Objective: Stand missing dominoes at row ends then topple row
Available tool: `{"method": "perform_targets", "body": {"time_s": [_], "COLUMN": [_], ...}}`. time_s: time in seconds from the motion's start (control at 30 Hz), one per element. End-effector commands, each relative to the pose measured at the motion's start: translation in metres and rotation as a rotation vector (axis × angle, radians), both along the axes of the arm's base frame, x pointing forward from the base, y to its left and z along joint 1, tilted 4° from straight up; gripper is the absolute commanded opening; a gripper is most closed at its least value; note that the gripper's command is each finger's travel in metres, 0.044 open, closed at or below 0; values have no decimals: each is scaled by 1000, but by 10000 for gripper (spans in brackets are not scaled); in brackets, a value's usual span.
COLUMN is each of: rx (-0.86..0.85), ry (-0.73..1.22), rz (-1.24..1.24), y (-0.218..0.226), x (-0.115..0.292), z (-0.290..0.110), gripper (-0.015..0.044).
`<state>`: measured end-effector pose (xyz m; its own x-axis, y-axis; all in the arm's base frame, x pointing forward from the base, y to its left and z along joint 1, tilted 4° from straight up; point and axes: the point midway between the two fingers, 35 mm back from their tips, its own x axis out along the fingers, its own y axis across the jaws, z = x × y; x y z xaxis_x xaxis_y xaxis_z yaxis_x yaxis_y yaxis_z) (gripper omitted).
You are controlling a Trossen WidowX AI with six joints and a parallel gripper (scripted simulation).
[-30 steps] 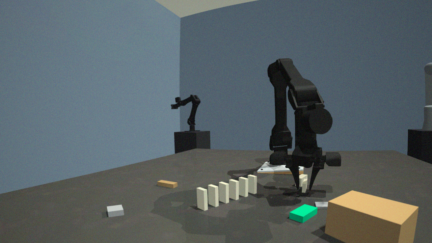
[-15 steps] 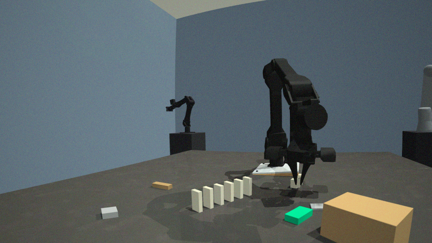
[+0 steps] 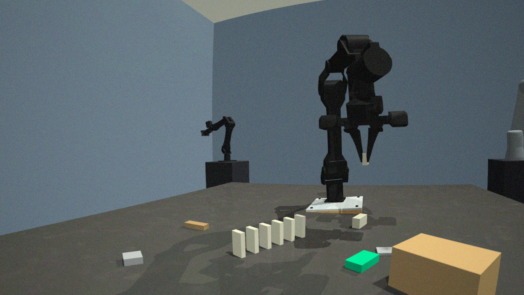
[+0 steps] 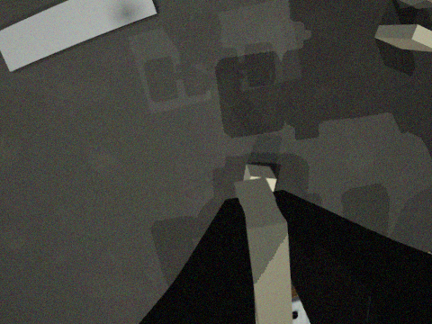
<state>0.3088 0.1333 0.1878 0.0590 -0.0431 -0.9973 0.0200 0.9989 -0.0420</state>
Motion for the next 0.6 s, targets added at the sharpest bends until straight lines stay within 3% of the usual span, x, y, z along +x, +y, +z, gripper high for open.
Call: {"method": "perform_targets", "body": {"time_s": [0.0, 0.23, 0.57], "rx": [-2, 13, 23], "ry": [9, 9, -56], "rz": [27, 76, 119], "y": [40, 151, 164], "x": [-1, -30, -22], "z": [-2, -9, -18], "gripper": [28, 28, 28]}}
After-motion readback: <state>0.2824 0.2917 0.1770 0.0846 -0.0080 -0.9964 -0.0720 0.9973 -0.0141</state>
